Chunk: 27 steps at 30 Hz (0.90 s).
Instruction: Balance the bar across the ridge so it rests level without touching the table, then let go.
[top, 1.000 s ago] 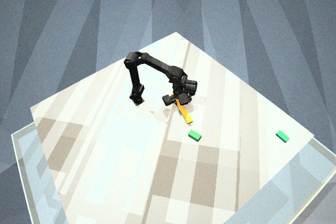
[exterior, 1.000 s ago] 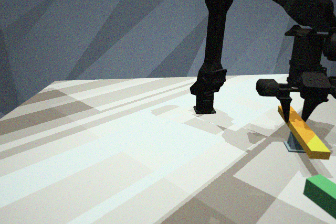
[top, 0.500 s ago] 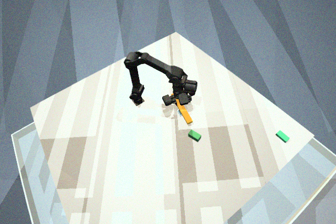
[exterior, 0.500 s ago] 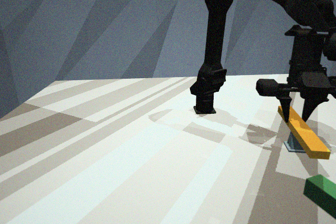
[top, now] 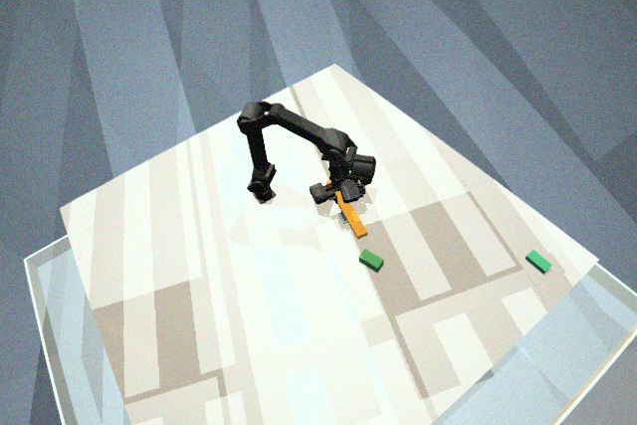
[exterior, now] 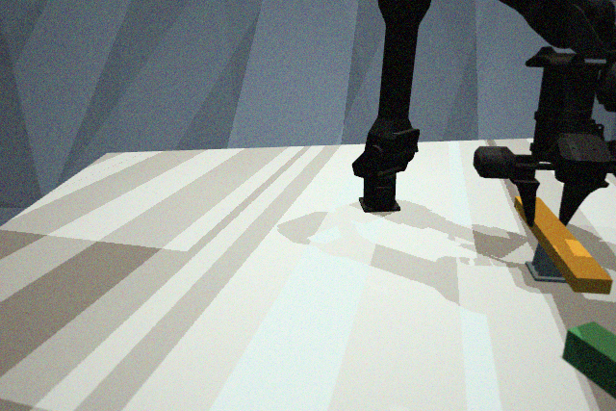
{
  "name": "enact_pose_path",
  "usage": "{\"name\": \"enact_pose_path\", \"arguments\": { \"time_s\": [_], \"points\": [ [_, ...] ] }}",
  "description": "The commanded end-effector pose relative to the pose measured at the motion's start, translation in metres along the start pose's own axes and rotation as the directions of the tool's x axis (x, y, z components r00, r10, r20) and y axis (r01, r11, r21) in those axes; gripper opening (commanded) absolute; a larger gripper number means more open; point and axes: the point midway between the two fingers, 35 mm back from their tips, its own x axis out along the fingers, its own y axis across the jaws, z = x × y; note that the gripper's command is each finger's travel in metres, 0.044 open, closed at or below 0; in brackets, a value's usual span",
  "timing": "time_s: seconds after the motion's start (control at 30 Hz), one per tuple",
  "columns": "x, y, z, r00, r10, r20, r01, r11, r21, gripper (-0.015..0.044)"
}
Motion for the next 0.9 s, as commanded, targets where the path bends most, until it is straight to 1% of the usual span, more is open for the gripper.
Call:
{"name": "enact_pose_path", "arguments": {
  "time_s": [0.0, 0.17, 0.2, 0.57, 0.87],
  "points": [
    [0.0, 0.0, 0.0, 1.0, 0.0, 0.0, 0.0, 1.0, 0.0, 0.0172],
    [0.0, 0.0, 0.0, 1.0, 0.0, 0.0, 0.0, 1.0, 0.0, 0.0173],
    [0.0, 0.0, 0.0, 1.0, 0.0, 0.0, 0.0, 1.0, 0.0, 0.0185],
    [0.0, 0.0, 0.0, 1.0, 0.0, 0.0, 0.0, 1.0, 0.0, 0.0185],
    [0.0, 0.0, 0.0, 1.0, 0.0, 0.0, 0.0, 1.0, 0.0, 0.0421]
  ]
}}
